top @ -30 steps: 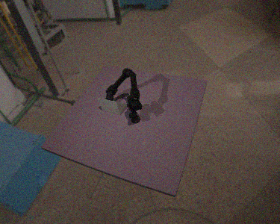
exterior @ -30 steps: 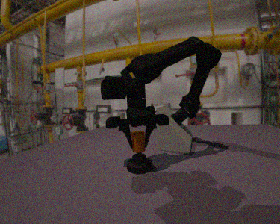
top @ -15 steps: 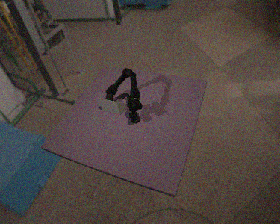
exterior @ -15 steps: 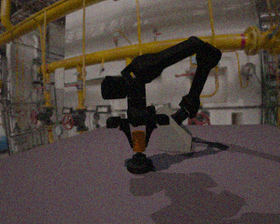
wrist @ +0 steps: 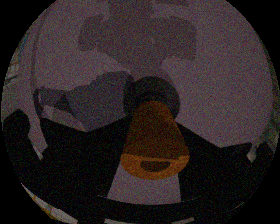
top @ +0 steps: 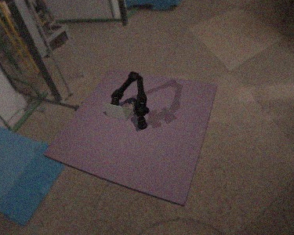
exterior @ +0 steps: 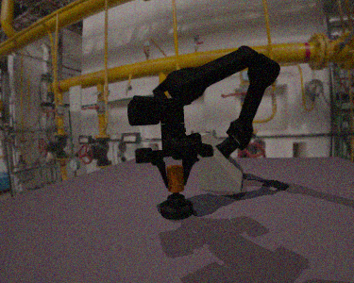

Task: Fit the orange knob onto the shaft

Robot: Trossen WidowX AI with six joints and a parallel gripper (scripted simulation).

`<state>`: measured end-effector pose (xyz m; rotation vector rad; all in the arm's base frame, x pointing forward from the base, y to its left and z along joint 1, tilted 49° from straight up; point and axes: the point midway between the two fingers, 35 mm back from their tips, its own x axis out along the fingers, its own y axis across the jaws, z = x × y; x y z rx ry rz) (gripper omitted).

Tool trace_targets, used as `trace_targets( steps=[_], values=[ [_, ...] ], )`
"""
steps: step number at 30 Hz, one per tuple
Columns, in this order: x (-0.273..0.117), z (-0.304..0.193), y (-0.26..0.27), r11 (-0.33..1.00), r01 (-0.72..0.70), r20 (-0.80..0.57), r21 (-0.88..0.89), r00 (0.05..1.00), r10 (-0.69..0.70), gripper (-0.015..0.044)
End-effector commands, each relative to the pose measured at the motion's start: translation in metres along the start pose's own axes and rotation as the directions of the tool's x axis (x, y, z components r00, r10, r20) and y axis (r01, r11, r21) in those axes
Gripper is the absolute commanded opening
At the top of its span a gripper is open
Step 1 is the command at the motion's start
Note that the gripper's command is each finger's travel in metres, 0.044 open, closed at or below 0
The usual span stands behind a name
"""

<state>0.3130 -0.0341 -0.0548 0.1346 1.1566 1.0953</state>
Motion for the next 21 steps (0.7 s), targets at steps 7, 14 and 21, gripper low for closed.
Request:
trace_targets(
  steps=[7,14,21],
  values=[
    [0.0017,-0.0001,-0.0012,1.000,0.005,0.003,-0.007,1.000,-0.005,0.0000],
    [-0.0031,0.0011,-0.0007,1.000,0.005,0.003,-0.007,1.000,-0.005,0.0000],
    [-0.0035,0.0010,-0.0017,0.979,0.005,0.003,-0.205,1.000,-0.005,0.0000]
  ],
)
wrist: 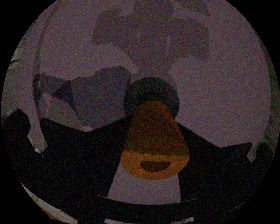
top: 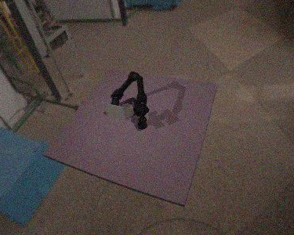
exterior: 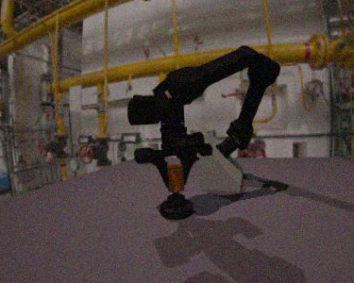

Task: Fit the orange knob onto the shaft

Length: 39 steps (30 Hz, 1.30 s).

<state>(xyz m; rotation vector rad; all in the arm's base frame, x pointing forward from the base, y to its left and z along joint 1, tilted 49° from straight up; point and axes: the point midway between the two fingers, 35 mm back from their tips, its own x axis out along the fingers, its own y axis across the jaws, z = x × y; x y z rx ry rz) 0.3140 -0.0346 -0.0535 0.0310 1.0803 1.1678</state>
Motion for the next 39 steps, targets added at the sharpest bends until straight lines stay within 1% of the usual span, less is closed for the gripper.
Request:
trace_targets(
  steps=[1,12,23,25,30,39],
  values=[
    [-0.0020,-0.0007,-0.0017,0.996,0.005,0.002,-0.084,1.000,-0.004,0.0000],
    [0.0035,-0.0013,-0.0012,0.996,0.004,0.002,-0.084,1.000,-0.004,0.0000],
    [-0.0019,0.0006,-0.0009,0.996,0.005,0.002,-0.084,1.000,-0.004,0.0000],
    [-0.0020,0.0006,-0.0009,0.994,0.005,0.002,-0.110,1.000,-0.004,0.0000],
    [-0.0021,0.0002,-0.0016,0.960,0.005,0.002,-0.280,1.000,-0.004,0.0000],
    [0.0020,-0.0017,-0.0017,0.957,0.005,0.002,-0.289,1.000,-0.004,0.0000]
  ],
)
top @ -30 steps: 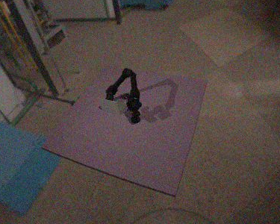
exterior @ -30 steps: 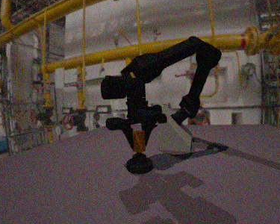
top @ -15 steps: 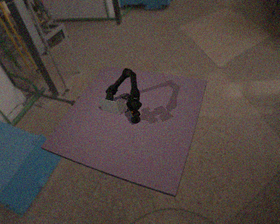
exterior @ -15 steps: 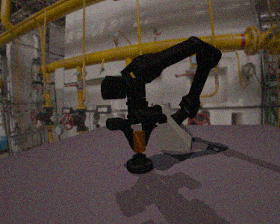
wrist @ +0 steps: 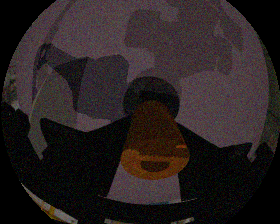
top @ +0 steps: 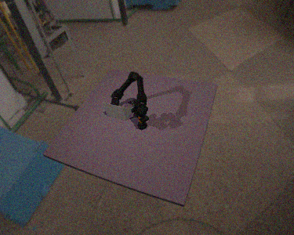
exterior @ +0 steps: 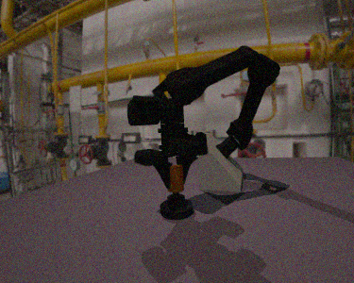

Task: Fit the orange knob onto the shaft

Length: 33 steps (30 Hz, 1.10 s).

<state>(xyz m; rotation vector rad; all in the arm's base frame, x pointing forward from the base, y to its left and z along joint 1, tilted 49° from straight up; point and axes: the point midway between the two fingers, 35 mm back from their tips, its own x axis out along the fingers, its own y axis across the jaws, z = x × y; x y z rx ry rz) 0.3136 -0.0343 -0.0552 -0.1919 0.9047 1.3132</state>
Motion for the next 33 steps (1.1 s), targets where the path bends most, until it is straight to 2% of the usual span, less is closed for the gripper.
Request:
trace_targets(
  steps=[1,19,26,33],
  values=[
    [0.0012,-0.0009,-0.0010,1.000,0.005,0.001,-0.007,1.000,-0.005,0.0000],
    [-0.0032,0.0018,-0.0007,1.000,0.005,0.001,-0.007,1.000,-0.005,0.0000],
    [-0.0033,0.0008,-0.0015,0.979,0.005,0.001,-0.205,1.000,-0.005,0.0000],
    [-0.0009,-0.0006,-0.0012,0.977,0.005,0.001,-0.215,1.000,-0.005,0.0000]
  ],
)
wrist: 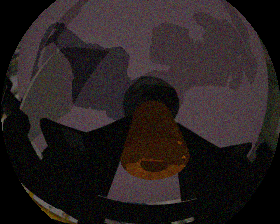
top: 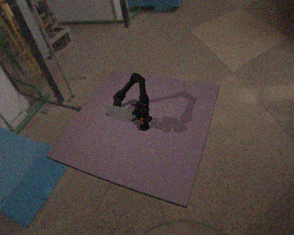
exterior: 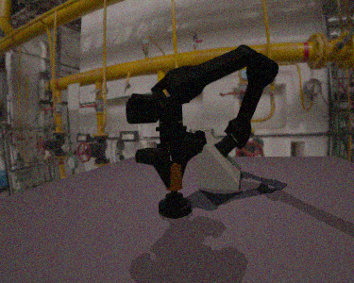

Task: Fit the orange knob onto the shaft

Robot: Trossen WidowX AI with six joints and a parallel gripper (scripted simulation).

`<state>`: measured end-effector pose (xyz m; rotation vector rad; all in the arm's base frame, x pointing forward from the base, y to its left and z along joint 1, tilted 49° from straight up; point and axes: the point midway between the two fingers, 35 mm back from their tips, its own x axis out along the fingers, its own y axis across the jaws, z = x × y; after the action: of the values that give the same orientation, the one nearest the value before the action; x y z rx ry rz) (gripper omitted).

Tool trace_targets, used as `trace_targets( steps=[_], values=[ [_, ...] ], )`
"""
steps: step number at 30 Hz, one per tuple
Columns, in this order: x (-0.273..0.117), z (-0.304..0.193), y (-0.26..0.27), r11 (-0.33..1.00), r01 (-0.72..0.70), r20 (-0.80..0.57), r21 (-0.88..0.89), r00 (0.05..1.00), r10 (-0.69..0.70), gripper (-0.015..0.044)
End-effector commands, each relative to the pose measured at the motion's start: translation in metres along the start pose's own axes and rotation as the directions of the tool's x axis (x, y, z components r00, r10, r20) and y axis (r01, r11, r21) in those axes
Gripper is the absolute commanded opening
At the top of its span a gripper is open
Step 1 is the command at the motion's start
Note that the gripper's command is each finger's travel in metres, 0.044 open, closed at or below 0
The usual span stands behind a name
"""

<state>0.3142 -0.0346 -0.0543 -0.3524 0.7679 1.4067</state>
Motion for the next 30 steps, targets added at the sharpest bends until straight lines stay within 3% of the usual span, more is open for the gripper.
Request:
trace_targets(
  steps=[1,15,22,30],
  values=[
    [0.0012,-0.0015,-0.0005,1.000,0.006,0.000,-0.010,1.000,-0.006,0.0000],
    [-0.0024,0.0006,-0.0012,1.000,0.006,0.000,-0.010,1.000,-0.006,0.0000],
    [-0.0028,-0.0001,-0.0019,0.978,0.006,0.000,-0.207,1.000,-0.006,0.0000],
    [0.0001,-0.0014,-0.0008,0.976,0.006,0.000,-0.218,1.000,-0.006,0.0000]
  ],
)
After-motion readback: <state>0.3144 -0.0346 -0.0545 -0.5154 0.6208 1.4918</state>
